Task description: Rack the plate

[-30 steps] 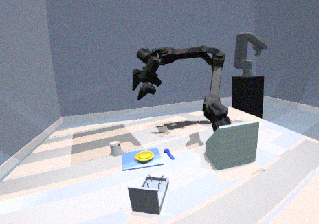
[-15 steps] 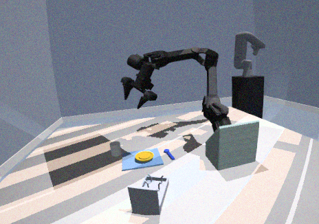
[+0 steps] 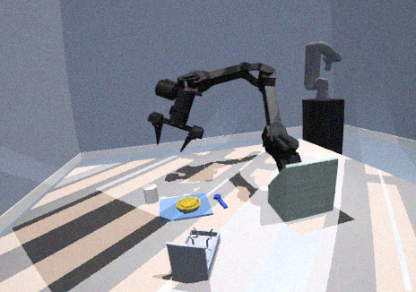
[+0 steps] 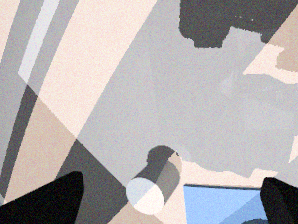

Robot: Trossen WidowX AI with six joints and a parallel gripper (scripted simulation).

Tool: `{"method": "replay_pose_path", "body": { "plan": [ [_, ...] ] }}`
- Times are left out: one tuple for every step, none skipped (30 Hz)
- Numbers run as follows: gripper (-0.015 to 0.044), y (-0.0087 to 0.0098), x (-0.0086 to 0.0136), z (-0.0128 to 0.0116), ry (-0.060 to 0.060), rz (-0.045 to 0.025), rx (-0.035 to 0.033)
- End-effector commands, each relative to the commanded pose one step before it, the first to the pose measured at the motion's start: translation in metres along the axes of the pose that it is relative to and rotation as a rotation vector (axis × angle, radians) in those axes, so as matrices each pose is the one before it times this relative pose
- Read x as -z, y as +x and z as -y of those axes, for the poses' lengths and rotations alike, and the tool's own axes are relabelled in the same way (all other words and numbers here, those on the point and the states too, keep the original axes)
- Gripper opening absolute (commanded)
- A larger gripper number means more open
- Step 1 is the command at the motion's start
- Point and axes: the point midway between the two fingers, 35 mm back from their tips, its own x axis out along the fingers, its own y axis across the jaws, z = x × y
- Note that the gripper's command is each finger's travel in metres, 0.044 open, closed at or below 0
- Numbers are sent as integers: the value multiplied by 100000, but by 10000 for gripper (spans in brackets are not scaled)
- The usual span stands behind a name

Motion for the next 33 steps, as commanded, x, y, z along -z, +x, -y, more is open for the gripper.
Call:
{"method": "replay_pose_path", "body": {
  "plan": [
    [400,910,1725,575,-16306,-2002,4342],
    [400,163,338,19,-3331,-472,716],
    [400,162,337,11,-3334,-482,705],
    [400,161,336,2,-3336,-491,695],
    [400,161,334,-6,-3339,-500,684],
    [400,160,333,-14,-3341,-509,673],
    [400,159,331,-23,-3344,-518,663],
    [400,158,329,-31,-3346,-527,652],
    [400,157,327,-39,-3349,-535,642],
    [400,156,324,-47,-3351,-543,631],
    [400,155,322,-55,-3353,-551,620],
    [400,154,319,-62,-3355,-559,610],
    [400,153,316,-70,-3358,-567,599],
    [400,152,313,-78,-3360,-574,588],
    [400,151,309,-85,-3362,-581,578],
    [400,150,306,-92,-3364,-588,567],
    [400,149,302,-99,-3365,-595,557],
    [400,148,298,-106,-3367,-602,546],
    [400,147,294,-113,-3369,-608,536],
    [400,146,290,-120,-3371,-615,525],
    [400,145,286,-126,-3372,-621,514],
    [400,144,282,-133,-3374,-627,504],
    [400,144,277,-139,-3376,-633,493],
    [400,143,272,-145,-3377,-639,483],
    [400,142,267,-151,-3379,-645,473],
    [400,141,262,-157,-3380,-650,462],
    [400,140,257,-162,-3381,-656,452],
    [400,139,252,-168,-3382,-661,442],
    [400,138,246,-173,-3384,-666,431],
    [400,137,241,-178,-3385,-671,421],
    [400,135,251,-170,-3387,-677,412],
    [400,134,246,-175,-3388,-682,401],
    [400,133,240,-180,-3389,-686,391]
  ]
}}
